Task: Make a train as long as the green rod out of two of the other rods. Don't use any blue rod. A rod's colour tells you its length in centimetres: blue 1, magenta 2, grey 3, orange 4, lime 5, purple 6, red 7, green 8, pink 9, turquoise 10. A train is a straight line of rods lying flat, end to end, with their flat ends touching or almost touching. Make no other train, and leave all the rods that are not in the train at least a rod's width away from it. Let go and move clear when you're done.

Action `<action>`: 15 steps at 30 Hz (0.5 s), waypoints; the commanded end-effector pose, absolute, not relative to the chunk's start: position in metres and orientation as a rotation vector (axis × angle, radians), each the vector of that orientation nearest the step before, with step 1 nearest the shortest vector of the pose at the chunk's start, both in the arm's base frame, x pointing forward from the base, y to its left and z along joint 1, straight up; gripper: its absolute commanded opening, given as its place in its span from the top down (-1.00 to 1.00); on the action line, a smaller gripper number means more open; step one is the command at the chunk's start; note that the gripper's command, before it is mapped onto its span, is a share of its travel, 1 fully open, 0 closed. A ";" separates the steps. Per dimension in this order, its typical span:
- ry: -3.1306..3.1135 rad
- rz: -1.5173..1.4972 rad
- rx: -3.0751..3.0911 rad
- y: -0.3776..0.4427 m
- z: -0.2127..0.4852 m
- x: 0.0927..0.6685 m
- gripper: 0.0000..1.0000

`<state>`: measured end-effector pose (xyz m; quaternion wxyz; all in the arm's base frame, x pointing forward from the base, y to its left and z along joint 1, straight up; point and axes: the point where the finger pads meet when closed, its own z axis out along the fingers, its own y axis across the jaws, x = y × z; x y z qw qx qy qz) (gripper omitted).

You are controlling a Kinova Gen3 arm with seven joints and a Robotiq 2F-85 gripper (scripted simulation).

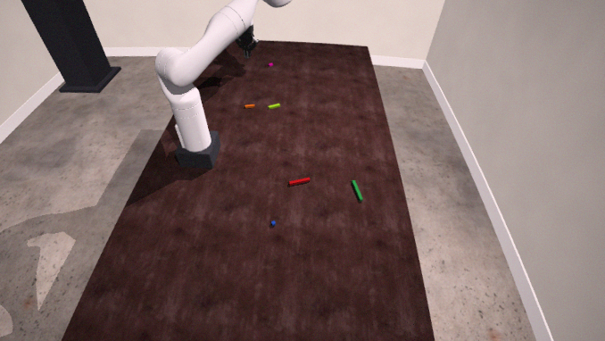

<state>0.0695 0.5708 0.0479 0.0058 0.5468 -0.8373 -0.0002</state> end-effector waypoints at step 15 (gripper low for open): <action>-2.852 -0.001 1.297 0.519 0.049 0.221 0.91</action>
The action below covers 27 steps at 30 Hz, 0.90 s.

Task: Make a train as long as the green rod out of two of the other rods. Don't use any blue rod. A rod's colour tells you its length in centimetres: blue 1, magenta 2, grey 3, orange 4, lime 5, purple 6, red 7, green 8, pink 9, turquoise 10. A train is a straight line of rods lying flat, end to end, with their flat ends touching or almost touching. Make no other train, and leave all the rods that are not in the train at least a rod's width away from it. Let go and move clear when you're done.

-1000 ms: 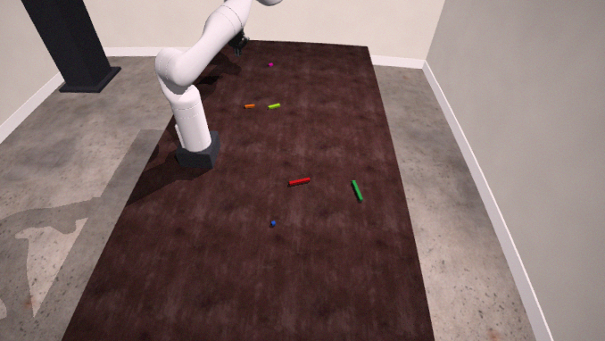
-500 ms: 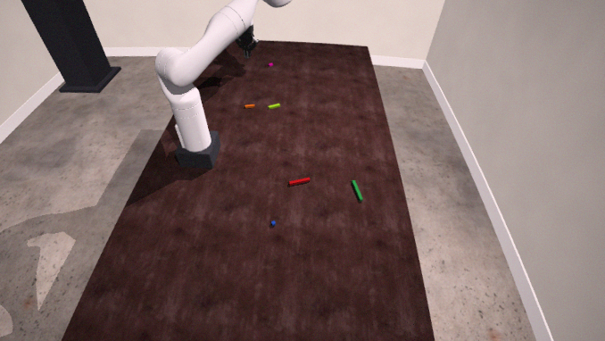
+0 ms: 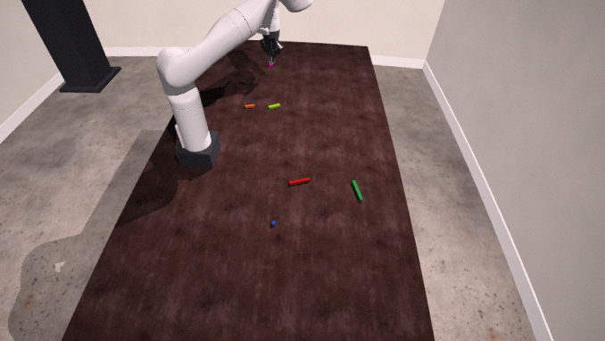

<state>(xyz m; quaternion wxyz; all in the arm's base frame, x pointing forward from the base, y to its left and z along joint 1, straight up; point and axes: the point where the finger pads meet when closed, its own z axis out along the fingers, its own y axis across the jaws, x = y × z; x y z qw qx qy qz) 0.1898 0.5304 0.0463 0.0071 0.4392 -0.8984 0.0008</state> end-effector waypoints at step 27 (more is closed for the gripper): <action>-3.065 -0.002 0.650 0.383 0.049 0.388 0.91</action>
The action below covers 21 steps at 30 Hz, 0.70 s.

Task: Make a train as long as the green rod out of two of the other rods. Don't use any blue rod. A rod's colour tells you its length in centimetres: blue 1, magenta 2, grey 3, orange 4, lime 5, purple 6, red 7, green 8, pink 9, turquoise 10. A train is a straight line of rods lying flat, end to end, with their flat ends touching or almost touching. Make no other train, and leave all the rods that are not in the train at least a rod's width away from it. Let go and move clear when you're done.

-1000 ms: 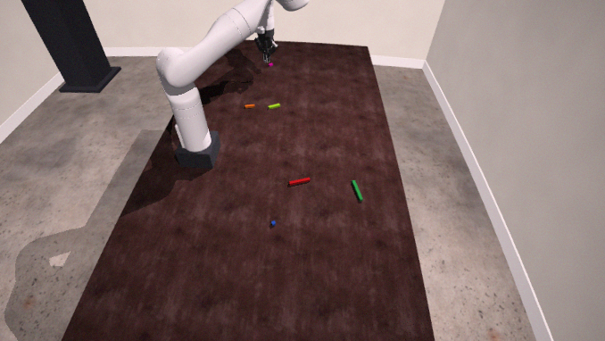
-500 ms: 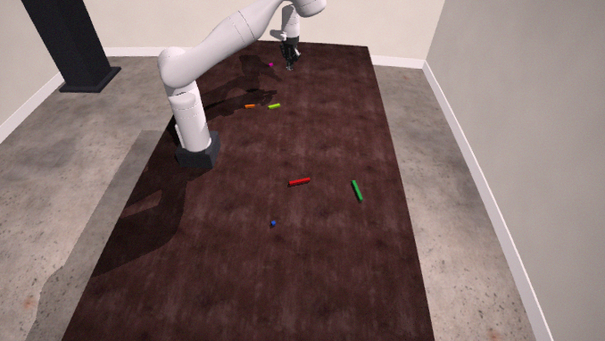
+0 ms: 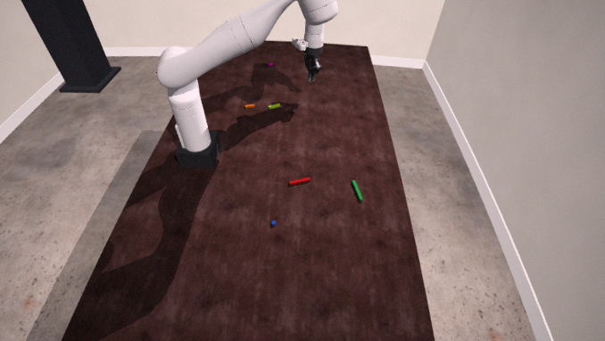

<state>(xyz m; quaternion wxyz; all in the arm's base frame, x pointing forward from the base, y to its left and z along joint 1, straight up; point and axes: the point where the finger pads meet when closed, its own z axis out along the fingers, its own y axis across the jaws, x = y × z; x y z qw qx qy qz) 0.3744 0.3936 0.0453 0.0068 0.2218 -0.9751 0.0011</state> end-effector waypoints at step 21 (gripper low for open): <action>-3.101 -0.003 0.462 0.335 0.049 0.424 0.91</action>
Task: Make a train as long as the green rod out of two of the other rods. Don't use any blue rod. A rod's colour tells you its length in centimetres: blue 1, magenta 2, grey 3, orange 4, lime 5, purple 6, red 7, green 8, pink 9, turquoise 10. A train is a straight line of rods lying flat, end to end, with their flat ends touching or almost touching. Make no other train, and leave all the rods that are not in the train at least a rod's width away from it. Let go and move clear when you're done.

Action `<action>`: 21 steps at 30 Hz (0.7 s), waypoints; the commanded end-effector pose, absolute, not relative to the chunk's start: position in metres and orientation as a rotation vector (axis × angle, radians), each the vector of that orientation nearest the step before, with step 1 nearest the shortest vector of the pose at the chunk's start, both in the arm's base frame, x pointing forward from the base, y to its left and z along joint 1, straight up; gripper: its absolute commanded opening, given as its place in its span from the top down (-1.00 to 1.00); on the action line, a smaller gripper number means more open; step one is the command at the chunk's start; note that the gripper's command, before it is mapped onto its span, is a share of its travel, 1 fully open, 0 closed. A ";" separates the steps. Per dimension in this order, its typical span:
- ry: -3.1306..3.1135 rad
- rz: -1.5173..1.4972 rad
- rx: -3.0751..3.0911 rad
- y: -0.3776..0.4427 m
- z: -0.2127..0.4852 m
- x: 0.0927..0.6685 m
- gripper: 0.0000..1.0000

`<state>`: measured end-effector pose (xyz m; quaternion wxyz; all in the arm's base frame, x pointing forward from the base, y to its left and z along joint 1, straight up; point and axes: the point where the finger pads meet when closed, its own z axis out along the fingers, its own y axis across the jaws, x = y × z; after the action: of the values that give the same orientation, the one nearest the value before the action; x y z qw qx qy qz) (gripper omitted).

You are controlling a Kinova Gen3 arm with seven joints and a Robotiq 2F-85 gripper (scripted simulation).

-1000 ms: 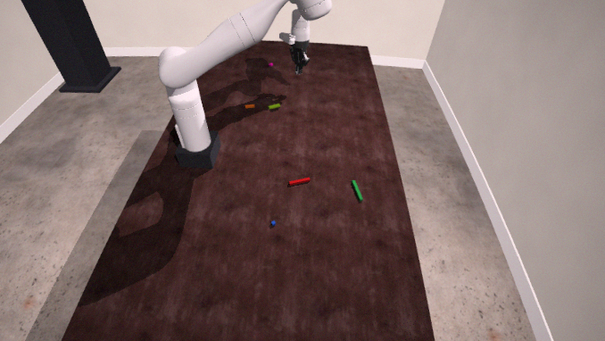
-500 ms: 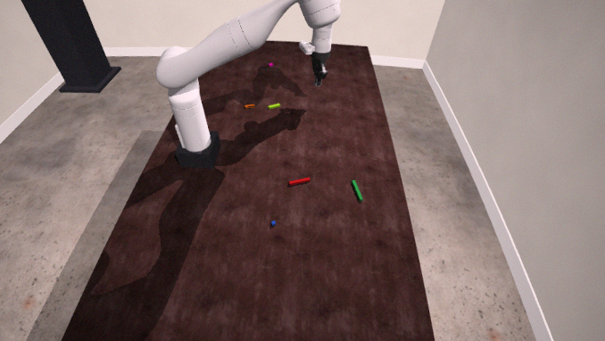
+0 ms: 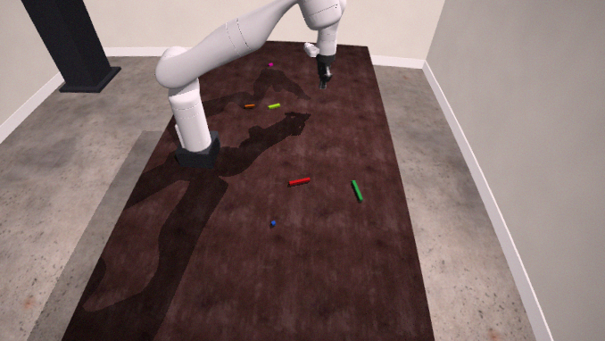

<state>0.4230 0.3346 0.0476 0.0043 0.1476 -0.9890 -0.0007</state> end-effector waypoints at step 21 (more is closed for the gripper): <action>-3.101 -0.003 0.462 0.335 0.002 0.423 0.91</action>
<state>0.4275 0.3347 0.0130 -0.0028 0.1458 -0.9893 -0.0015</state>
